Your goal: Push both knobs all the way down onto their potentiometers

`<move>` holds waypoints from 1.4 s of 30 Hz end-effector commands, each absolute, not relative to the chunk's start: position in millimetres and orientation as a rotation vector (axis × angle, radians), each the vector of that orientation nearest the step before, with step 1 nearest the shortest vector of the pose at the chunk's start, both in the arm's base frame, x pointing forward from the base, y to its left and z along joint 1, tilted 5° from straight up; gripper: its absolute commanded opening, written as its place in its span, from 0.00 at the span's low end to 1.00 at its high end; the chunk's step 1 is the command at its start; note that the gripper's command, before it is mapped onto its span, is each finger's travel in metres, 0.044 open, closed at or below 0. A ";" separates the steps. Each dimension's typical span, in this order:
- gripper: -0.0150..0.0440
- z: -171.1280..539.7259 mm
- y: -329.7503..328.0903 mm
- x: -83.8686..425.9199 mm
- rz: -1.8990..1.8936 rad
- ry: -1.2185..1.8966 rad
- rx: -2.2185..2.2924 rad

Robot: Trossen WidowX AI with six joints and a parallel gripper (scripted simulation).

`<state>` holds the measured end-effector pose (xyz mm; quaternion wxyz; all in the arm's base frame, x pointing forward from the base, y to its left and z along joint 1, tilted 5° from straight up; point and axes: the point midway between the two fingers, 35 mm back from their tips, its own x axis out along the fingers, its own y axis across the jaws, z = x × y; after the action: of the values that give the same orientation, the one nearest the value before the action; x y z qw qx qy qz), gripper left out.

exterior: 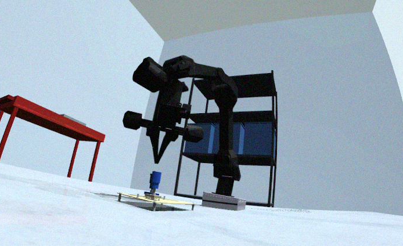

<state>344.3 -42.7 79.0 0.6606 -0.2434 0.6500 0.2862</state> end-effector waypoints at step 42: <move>0.25 53.2 -40.1 344.2 0.654 1.467 -0.550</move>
<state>343.8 -40.9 54.3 0.6596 -0.2447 0.6497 0.2879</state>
